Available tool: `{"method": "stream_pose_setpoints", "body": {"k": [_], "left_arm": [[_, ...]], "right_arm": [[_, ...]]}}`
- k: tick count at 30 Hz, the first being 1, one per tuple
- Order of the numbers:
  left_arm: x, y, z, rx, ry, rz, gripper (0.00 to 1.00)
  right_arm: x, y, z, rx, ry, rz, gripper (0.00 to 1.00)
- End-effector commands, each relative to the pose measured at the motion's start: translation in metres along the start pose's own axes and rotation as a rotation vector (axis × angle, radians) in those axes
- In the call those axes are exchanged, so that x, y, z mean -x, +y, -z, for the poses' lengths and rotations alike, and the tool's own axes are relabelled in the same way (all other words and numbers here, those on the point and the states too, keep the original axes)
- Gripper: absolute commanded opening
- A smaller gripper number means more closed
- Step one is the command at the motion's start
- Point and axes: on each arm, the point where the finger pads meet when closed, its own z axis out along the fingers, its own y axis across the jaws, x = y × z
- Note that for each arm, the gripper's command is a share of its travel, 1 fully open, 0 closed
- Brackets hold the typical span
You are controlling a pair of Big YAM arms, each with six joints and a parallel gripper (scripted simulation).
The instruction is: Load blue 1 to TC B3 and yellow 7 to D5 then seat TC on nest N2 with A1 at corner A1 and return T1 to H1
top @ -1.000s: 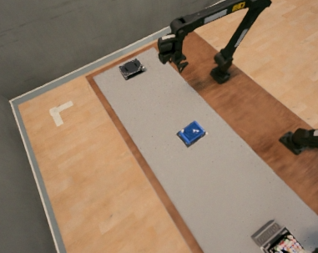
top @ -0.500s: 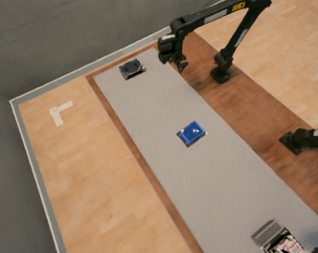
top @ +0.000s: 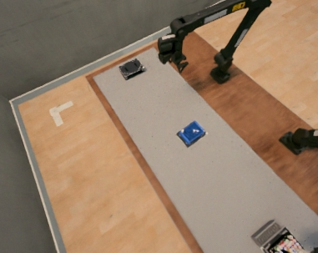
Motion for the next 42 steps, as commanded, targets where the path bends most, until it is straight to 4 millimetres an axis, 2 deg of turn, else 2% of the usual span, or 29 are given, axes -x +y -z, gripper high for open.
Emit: {"method": "stream_pose_setpoints", "body": {"k": [1, 42], "left_arm": [[0.0011, -0.0076, -0.0124, 0.005, 0.01, -0.02, 0.11], [0.0006, -0.0075, -0.0181, 0.006, 0.012, -0.02, 0.11]], "right_arm": [[0.0085, -0.0013, 0.0121, -0.008, -0.032, -0.013, 1.0], [0.0085, -0.0013, 0.0121, -0.008, -0.032, -0.013, 1.0]]}}
